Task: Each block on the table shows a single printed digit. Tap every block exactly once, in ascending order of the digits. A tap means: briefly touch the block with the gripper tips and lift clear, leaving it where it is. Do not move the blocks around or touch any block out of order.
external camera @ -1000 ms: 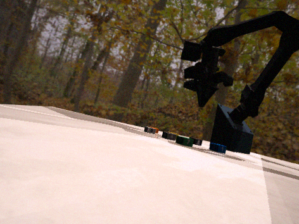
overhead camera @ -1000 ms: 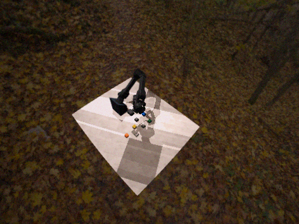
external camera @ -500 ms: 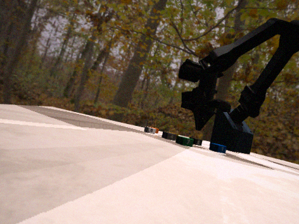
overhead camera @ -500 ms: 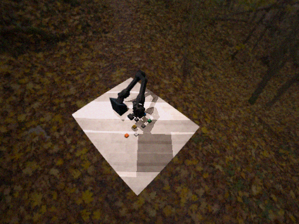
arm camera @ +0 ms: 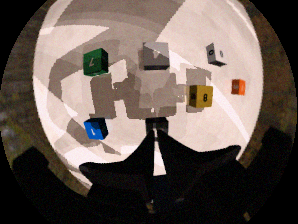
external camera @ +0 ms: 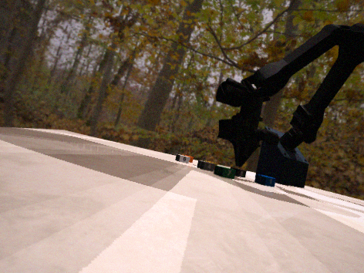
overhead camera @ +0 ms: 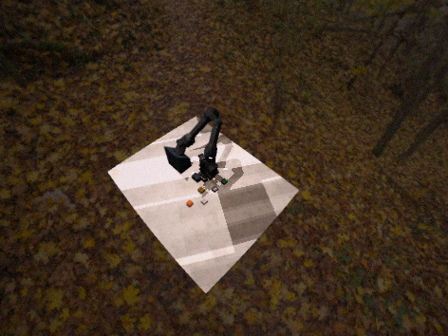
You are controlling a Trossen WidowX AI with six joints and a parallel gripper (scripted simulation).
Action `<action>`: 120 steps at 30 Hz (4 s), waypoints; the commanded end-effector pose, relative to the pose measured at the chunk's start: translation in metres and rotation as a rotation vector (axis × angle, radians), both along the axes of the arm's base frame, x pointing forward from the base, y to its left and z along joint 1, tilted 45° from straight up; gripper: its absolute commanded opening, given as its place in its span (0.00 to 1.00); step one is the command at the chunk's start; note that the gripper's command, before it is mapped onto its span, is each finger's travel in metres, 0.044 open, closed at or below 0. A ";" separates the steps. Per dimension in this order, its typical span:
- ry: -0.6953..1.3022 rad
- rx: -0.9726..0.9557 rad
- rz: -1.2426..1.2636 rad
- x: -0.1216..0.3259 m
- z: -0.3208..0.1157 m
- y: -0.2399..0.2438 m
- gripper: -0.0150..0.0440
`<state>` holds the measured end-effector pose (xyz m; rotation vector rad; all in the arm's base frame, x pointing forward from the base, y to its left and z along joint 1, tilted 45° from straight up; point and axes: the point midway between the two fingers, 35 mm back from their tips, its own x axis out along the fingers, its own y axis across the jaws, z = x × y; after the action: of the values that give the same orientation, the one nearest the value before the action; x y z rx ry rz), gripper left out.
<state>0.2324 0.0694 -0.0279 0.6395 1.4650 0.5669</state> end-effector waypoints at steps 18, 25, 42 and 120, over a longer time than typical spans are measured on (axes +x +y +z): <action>0.010 0.007 -0.004 -0.003 0.015 -0.015 0.29; 0.011 0.004 -0.004 -0.006 0.071 -0.071 0.29; 0.005 0.006 -0.004 0.107 0.120 -0.028 0.29; 0.008 -0.001 -0.004 0.041 0.012 -0.113 0.29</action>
<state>0.2750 -0.0516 -0.0048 0.6491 1.4637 0.5562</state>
